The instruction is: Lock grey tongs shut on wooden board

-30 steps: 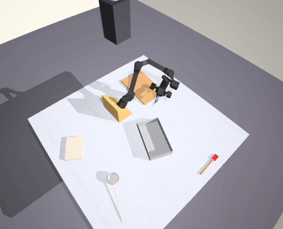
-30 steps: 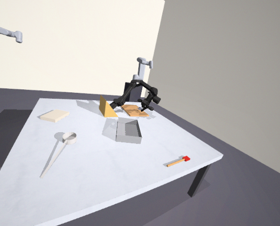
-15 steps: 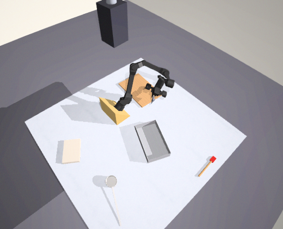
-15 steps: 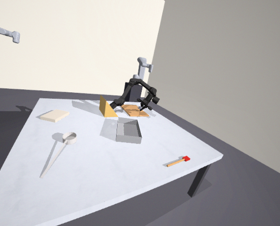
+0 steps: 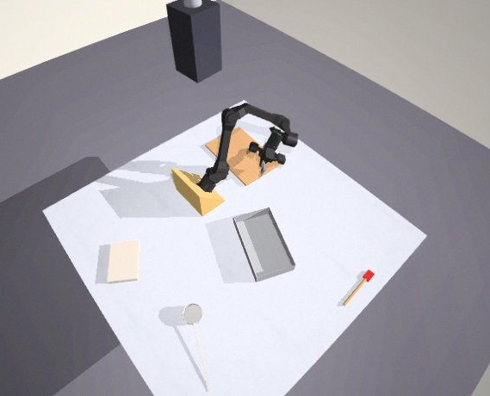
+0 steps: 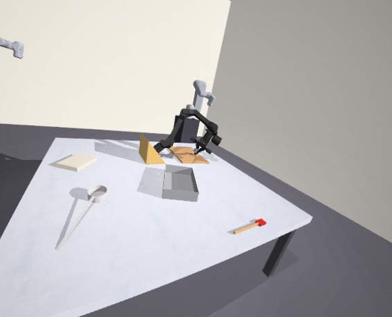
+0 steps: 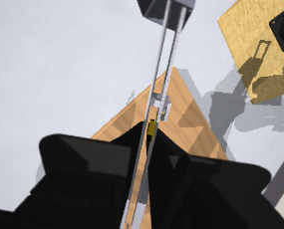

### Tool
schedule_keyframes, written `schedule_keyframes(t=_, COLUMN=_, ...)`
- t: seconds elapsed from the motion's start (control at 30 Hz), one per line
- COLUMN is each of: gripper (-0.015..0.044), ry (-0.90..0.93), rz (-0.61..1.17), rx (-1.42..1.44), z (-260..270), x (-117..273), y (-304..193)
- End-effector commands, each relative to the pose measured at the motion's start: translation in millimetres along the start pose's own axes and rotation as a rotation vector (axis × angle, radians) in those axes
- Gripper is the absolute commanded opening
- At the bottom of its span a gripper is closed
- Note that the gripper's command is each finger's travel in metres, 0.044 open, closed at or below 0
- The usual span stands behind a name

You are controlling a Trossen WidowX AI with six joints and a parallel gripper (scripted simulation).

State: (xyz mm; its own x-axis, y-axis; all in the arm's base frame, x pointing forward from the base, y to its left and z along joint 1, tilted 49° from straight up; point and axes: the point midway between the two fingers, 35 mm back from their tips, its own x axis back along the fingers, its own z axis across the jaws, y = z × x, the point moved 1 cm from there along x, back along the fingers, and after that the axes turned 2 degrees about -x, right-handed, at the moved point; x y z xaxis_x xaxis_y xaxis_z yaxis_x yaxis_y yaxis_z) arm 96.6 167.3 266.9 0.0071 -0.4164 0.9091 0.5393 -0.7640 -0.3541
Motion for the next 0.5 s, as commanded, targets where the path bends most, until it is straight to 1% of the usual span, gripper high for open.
schedule_keyframes(t=0.0, gripper=-0.0150, ry=0.006, rz=-0.014, rx=0.014, z=-4.9, x=0.0, y=-3.7)
schedule_keyframes(t=0.47, gripper=-0.0150, ry=0.030, rz=-0.054, rx=0.090, z=-20.4, x=0.1, y=-16.7)
